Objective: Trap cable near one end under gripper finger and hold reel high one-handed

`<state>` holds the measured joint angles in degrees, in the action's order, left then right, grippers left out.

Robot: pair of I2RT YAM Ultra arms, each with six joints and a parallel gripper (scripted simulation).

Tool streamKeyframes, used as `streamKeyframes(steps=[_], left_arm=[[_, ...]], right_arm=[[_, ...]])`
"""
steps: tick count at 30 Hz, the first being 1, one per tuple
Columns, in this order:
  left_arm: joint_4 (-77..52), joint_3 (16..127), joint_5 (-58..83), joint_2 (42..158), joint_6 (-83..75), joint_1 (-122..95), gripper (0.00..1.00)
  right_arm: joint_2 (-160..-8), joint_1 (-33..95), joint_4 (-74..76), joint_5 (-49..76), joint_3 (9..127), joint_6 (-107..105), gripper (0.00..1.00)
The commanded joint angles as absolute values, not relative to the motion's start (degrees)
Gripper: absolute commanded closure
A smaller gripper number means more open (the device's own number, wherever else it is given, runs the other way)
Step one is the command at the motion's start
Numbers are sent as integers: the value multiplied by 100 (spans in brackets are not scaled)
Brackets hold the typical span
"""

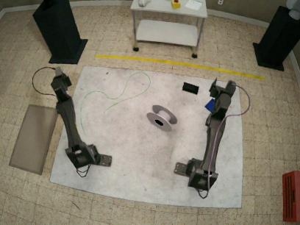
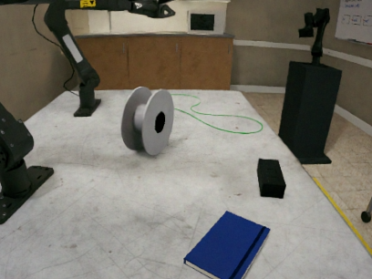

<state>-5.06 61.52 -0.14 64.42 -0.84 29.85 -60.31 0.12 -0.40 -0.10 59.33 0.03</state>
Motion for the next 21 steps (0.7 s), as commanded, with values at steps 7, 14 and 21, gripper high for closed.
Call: streamKeyframes(steps=[7,14,21], left_arm=[[-1579,6587,37,7044,-274,2936,70],[-2638,6814,25,7655,-436,2943,70],[-3799,7163,25,8382,-611,2944,70]], right_arm=[[-5859,-58,49,53,6153,-12,25],[-5859,-57,49,53,6153,-12,25],[-5859,-57,49,53,6153,-12,25]])
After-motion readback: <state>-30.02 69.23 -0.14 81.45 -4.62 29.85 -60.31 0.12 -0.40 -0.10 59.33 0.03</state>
